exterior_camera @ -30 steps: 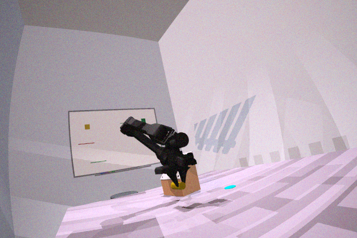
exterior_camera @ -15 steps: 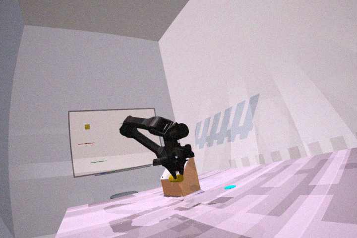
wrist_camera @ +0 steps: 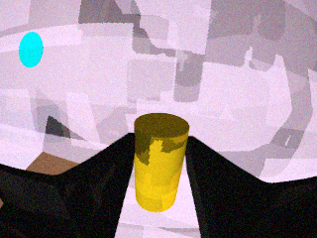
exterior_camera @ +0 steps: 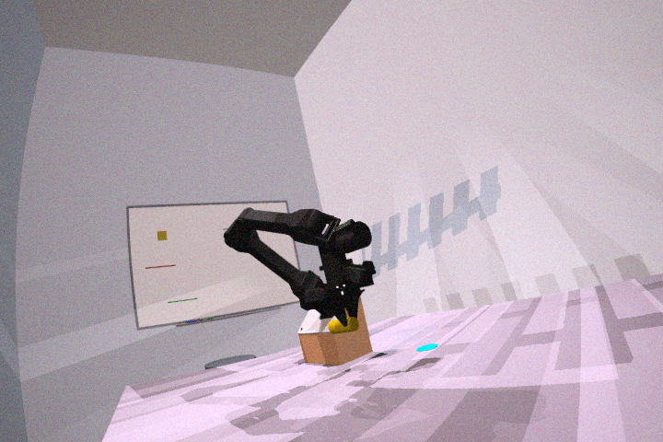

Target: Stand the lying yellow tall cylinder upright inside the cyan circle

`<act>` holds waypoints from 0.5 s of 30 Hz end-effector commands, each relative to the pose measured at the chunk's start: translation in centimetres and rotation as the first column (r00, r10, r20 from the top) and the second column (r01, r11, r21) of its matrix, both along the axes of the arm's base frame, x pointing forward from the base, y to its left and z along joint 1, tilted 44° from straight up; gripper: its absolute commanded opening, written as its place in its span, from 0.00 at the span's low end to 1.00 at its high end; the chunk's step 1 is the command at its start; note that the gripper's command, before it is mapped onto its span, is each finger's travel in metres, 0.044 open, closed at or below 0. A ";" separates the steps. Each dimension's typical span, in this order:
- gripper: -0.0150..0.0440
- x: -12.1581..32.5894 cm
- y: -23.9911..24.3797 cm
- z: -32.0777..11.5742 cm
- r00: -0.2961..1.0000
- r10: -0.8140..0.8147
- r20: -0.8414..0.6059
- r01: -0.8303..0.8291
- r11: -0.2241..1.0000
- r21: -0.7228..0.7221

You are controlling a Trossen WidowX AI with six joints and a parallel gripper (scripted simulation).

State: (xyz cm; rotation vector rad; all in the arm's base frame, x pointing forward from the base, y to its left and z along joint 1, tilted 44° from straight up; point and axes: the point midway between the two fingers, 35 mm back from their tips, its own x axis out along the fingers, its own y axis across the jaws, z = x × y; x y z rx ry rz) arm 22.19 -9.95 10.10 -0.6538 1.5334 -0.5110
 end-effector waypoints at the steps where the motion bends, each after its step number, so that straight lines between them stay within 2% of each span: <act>1: 0.43 0.8 0.8 -0.5 0.999 0.040 -0.033 -0.039 0.999 0.010; 15: 0.43 3.0 3.9 -2.8 0.973 0.175 -0.148 -0.171 0.985 0.040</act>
